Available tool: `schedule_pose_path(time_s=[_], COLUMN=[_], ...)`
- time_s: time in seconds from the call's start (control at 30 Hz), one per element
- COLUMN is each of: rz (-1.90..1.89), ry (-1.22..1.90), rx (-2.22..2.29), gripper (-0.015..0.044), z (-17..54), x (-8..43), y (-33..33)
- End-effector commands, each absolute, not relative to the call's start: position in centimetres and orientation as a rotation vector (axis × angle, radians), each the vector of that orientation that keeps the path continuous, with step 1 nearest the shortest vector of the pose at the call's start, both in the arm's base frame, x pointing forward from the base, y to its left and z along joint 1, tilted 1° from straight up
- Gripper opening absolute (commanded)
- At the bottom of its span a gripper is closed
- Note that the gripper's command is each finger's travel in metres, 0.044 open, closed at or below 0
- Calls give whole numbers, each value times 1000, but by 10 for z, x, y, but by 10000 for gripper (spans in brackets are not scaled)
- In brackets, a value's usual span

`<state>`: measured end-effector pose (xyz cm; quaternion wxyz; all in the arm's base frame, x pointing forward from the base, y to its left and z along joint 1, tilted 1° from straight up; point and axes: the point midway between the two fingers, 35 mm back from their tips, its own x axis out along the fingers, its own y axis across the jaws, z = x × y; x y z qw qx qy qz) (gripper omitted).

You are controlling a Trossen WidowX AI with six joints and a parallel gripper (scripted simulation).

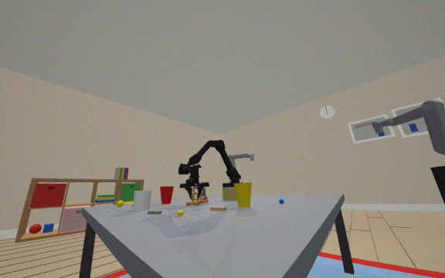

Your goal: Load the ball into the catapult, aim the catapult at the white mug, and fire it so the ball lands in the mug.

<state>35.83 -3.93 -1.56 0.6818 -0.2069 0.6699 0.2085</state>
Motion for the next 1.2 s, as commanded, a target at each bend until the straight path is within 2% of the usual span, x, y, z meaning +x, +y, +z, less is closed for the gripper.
schedule_pose_path(time_s=[0.0, 0.1, 0.57, 0.67, 0.83, 1.17], rz=[468, 468, 468, 468, 468, 458], ry=[1501, 1501, 1501, 1501, 1501, 1498], rx=[-464, -464, -464, -464, -463, -463], gripper=[0, 0, 368, 440, 440, 440], z=[-15, -15, -15, 9, 82, 81], x=[359, 359, 359, 361, 357, 355], y=[-39, -39, -39, -40, -40, -40])
